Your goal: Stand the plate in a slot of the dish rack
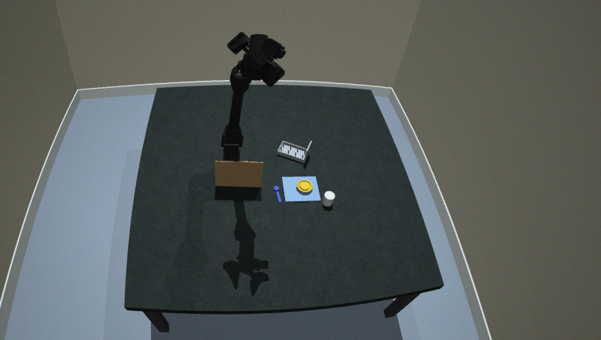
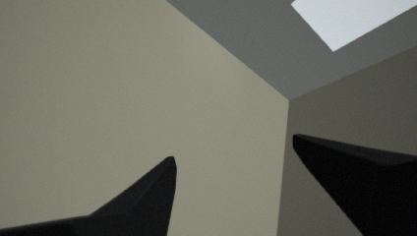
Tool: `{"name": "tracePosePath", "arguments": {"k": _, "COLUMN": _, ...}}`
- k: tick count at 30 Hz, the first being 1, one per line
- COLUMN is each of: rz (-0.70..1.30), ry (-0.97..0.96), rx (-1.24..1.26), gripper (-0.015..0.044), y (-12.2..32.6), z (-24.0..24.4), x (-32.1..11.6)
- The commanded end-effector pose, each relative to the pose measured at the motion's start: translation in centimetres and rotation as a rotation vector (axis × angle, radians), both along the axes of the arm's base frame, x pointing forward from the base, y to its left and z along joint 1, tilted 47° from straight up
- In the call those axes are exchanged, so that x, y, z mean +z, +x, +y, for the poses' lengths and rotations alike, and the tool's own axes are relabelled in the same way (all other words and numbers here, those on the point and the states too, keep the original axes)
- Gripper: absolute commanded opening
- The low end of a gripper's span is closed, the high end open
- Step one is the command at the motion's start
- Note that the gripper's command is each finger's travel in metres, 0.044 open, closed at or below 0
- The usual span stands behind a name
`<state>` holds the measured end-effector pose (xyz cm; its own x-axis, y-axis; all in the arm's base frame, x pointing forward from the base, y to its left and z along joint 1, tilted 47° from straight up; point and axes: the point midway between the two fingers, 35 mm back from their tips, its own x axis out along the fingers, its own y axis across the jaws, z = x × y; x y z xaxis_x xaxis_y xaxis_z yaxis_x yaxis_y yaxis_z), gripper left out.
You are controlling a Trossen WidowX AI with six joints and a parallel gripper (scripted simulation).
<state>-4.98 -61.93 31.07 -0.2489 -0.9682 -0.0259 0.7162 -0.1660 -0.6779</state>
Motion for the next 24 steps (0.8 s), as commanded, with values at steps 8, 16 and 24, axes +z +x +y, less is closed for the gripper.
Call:
{"name": "tracePosePath", "arguments": {"k": 8, "rz": 0.004, "ry": 0.318, "rx": 0.236, "gripper": 0.04, "y": 8.5, "z": 0.1, "x": -8.4}}
{"name": "tracePosePath", "arguments": {"k": 16, "rz": 0.0, "ry": 0.541, "rx": 0.399, "gripper": 0.04, "y": 14.3, "z": 2.3, "x": -13.8}}
{"name": "tracePosePath", "arguments": {"k": 24, "rz": -0.007, "ry": 0.766, "rx": 0.555, "gripper": 0.04, "y": 19.6, "z": 6.0, "x": -18.5}}
